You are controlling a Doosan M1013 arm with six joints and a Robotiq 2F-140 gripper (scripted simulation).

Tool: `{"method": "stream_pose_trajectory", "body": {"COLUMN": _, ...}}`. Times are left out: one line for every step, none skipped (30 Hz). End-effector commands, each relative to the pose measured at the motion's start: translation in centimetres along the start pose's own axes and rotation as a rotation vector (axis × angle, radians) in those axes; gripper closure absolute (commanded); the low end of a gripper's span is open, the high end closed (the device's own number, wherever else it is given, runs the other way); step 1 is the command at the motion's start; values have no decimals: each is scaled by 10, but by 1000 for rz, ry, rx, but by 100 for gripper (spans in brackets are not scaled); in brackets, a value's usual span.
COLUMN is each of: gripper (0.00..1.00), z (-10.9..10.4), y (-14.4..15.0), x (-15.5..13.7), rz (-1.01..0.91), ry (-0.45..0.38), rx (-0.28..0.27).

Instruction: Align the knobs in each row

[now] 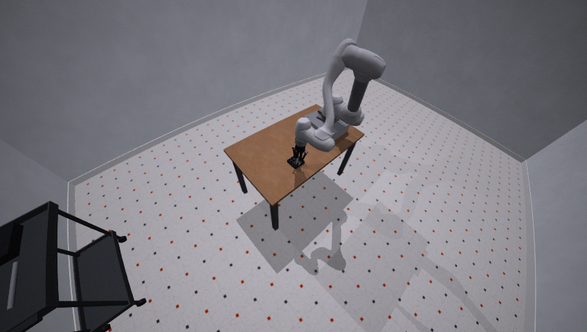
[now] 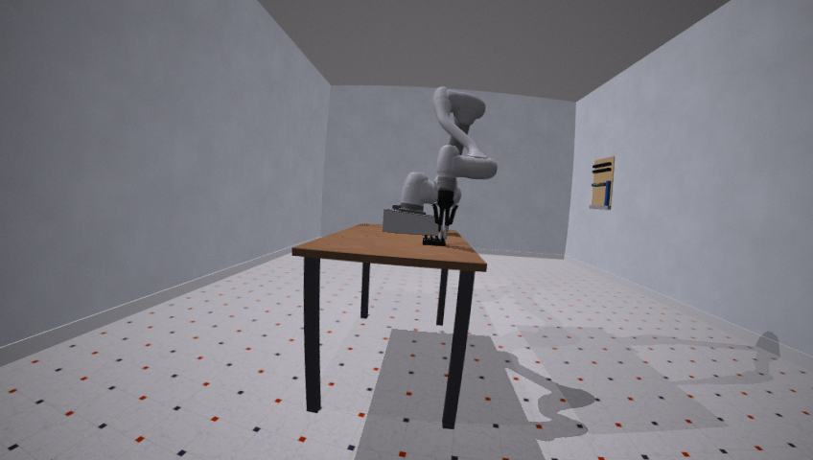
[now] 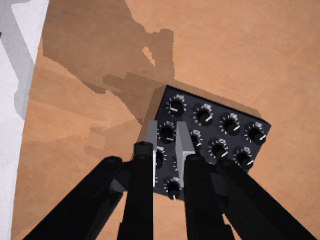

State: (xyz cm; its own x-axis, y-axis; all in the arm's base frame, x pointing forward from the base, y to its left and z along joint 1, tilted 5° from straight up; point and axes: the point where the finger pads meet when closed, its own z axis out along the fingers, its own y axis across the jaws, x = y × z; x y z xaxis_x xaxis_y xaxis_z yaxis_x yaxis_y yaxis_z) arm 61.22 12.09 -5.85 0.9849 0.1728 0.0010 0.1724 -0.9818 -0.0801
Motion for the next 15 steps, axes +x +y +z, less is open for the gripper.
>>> {"method": "stream_pose_trajectory", "body": {"gripper": 88, "z": 0, "y": 0, "x": 0, "rz": 0, "ry": 0, "rx": 0}}
{"method": "stream_pose_trajectory", "body": {"gripper": 88, "z": 0, "y": 0, "x": 0, "rz": 0, "ry": 0, "rx": 0}}
{"method": "stream_pose_trajectory", "body": {"gripper": 88, "z": 0, "y": 0, "x": 0, "rz": 0, "ry": 0, "rx": 0}}
{"method": "stream_pose_trajectory", "body": {"gripper": 88, "z": 0, "y": 0, "x": 0, "rz": 0, "ry": 0, "rx": 0}}
{"method": "stream_pose_trajectory", "body": {"gripper": 88, "z": 0, "y": 0, "x": 0, "rz": 0, "ry": 0, "rx": 0}}
{"method": "stream_pose_trajectory", "body": {"gripper": 88, "z": 0, "y": 0, "x": 0, "rz": 0, "ry": 0, "rx": 0}}
{"method": "stream_pose_trajectory", "body": {"gripper": 88, "z": 0, "y": 0, "x": 0, "rz": 0, "ry": 0, "rx": 0}}
{"method": "stream_pose_trajectory", "body": {"gripper": 88, "z": 0, "y": 0, "x": 0, "rz": 0, "ry": 0, "rx": 0}}
{"method": "stream_pose_trajectory", "body": {"gripper": 88, "z": 0, "y": 0, "x": 0, "rz": 0, "ry": 0, "rx": 0}}
{"method": "stream_pose_trajectory", "body": {"gripper": 88, "z": 0, "y": 0, "x": 0, "rz": 0, "ry": 0, "rx": 0}}
{"method": "stream_pose_trajectory", "body": {"gripper": 95, "z": 0, "y": 0, "x": 0, "rz": 0, "ry": 0, "rx": 0}}
{"method": "stream_pose_trajectory", "body": {"gripper": 95, "z": 0, "y": 0, "x": 0, "rz": 0, "ry": 0, "rx": 0}}
{"method": "stream_pose_trajectory", "body": {"gripper": 95, "z": 0, "y": 0, "x": 0, "rz": 0, "ry": 0, "rx": 0}}
{"method": "stream_pose_trajectory", "body": {"gripper": 95, "z": 0, "y": 0, "x": 0, "rz": 0, "ry": 0, "rx": 0}}
{"method": "stream_pose_trajectory", "body": {"gripper": 95, "z": 0, "y": 0, "x": 0, "rz": 0, "ry": 0, "rx": 0}}
